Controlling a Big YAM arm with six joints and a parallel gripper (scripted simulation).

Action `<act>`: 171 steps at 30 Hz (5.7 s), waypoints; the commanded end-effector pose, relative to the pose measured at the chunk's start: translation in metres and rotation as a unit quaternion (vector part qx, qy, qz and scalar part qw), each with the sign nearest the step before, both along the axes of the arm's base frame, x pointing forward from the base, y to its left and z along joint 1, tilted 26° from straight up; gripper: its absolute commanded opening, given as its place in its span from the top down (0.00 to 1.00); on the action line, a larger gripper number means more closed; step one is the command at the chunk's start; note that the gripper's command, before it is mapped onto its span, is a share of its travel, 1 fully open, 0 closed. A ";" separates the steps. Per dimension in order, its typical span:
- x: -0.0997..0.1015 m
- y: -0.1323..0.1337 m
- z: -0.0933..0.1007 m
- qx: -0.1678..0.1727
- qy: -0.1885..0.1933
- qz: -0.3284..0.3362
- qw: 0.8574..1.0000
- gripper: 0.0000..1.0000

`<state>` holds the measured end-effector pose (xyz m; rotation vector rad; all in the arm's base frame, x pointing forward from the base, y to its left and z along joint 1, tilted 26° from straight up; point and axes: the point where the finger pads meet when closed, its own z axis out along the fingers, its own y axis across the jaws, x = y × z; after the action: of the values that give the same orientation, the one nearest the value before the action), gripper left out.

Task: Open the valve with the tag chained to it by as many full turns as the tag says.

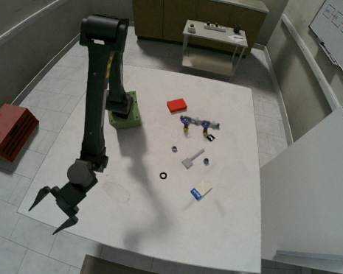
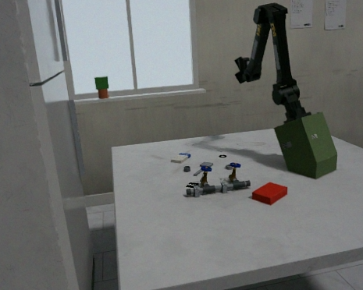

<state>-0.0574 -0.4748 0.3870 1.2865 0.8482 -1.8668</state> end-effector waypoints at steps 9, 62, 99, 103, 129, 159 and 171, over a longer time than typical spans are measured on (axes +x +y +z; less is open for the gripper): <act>-0.001 0.001 0.006 -0.007 -0.001 -0.001 1.000 0.00; 0.612 0.312 -0.269 0.517 0.213 0.506 0.657 0.00; 0.585 0.560 -0.330 0.583 0.411 0.492 0.500 0.00; 0.585 0.560 -0.330 0.582 0.411 0.492 0.499 0.00; 0.585 0.560 -0.330 0.582 0.411 0.492 0.499 0.00; 0.534 0.563 -0.394 0.635 -0.039 0.427 0.642 0.00; 0.533 0.568 -0.410 0.602 -0.281 0.356 0.657 0.00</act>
<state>0.4617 0.0816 -0.0251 1.5331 2.0990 -0.0956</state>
